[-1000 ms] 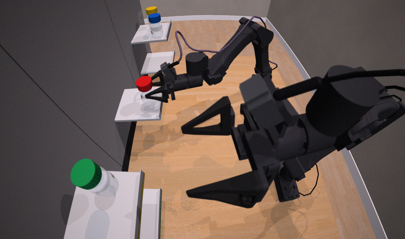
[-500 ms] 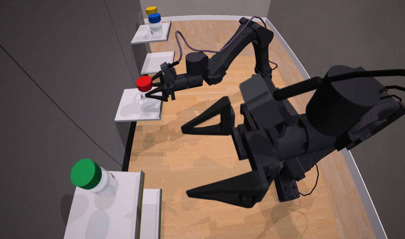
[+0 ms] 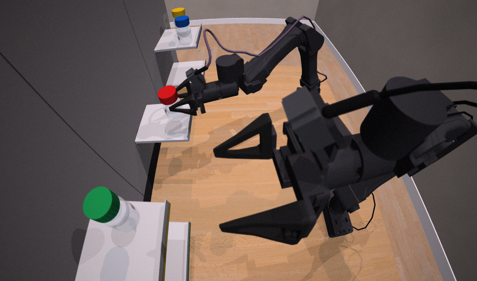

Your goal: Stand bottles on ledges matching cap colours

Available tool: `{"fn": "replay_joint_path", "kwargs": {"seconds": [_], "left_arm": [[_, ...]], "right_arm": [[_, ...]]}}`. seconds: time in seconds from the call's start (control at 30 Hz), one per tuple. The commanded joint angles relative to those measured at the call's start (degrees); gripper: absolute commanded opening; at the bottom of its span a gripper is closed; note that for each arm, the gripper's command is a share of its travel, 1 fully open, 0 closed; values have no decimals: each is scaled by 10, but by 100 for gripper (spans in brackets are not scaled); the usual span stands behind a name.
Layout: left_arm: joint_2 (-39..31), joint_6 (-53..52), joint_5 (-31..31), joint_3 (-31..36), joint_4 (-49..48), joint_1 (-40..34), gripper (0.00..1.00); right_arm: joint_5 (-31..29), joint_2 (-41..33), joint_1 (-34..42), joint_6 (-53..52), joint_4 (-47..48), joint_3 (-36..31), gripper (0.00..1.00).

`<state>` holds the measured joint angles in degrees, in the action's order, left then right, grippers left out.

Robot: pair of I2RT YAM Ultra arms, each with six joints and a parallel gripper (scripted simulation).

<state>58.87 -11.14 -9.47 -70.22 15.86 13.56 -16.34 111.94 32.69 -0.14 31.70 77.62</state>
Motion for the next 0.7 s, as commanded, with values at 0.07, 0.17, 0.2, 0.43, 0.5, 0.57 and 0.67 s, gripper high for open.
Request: {"fn": "replay_joint_path", "kwargs": {"seconds": [0.07,0.17,0.2,0.43,0.5,0.57,0.67], "left_arm": [[9,-1,5,-17,16,-5,100],[9,-1,5,-17,16,-5,100],[9,-1,5,-17,16,-5,100],[9,-1,5,-17,16,-5,100],[9,-1,5,-17,16,-5,100],[9,-1,5,-17,16,-5,100],[9,-1,5,-17,16,-5,100]], "right_arm": [[1,-51,-1,3,-76,74,52],[1,-53,-1,2,-108,103,52],[0,-52,-1,2,-112,108,52],[0,-43,-1,2,-118,116,52],[1,-53,5,5,-110,108,52],[7,-59,8,4,-99,106,52],[10,-71,12,4,-91,101,52]]}}
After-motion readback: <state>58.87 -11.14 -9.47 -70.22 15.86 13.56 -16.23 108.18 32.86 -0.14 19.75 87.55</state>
